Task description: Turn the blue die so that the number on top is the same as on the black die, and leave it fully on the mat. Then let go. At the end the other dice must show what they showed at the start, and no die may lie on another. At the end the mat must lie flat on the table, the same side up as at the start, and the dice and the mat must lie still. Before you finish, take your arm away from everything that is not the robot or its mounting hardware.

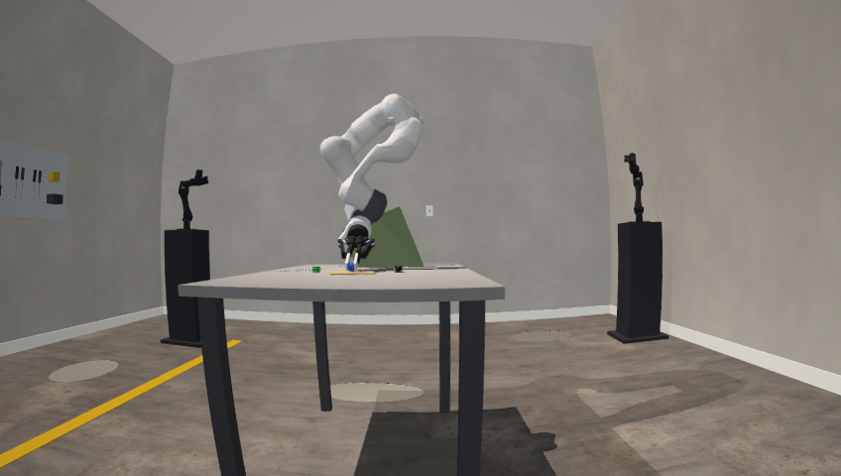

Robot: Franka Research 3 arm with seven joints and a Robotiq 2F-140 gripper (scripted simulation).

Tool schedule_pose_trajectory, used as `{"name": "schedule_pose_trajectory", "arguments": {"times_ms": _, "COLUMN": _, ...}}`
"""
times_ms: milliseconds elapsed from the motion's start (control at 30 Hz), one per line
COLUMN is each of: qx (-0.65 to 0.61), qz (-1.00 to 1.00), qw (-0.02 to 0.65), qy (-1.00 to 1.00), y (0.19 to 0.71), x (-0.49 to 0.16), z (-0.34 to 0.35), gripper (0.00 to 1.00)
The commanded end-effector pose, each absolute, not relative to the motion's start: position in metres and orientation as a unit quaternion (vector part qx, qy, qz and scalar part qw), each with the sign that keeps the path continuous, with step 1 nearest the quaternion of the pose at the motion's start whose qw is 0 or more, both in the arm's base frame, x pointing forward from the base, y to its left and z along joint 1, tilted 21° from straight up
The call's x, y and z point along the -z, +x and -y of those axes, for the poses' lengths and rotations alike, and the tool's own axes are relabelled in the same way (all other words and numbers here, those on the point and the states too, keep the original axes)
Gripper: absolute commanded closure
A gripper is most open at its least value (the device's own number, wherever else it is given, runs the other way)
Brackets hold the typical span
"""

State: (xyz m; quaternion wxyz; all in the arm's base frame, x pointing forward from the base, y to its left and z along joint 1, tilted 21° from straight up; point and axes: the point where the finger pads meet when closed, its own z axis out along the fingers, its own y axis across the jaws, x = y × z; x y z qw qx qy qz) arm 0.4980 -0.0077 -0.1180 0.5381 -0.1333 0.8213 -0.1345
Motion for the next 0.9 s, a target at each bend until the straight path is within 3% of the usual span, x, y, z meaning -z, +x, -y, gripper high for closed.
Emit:
{"name": "schedule_pose_trajectory", "arguments": {"times_ms": 0, "qx": 0.133, "qz": -0.821, "qw": 0.539, "qy": -0.131, "y": 0.4981, "x": 0.1184, "z": 0.0073, "gripper": 0.91}}
{"name": "schedule_pose_trajectory", "arguments": {"times_ms": 600, "qx": 0.133, "qz": -0.821, "qw": 0.539, "qy": -0.131, "y": 0.4981, "x": 0.1184, "z": 0.0073, "gripper": 0.79}}
{"name": "schedule_pose_trajectory", "arguments": {"times_ms": 867, "qx": 0.133, "qz": -0.821, "qw": 0.539, "qy": -0.131, "y": 0.4981, "x": 0.1184, "z": 0.0073, "gripper": 0.79}}
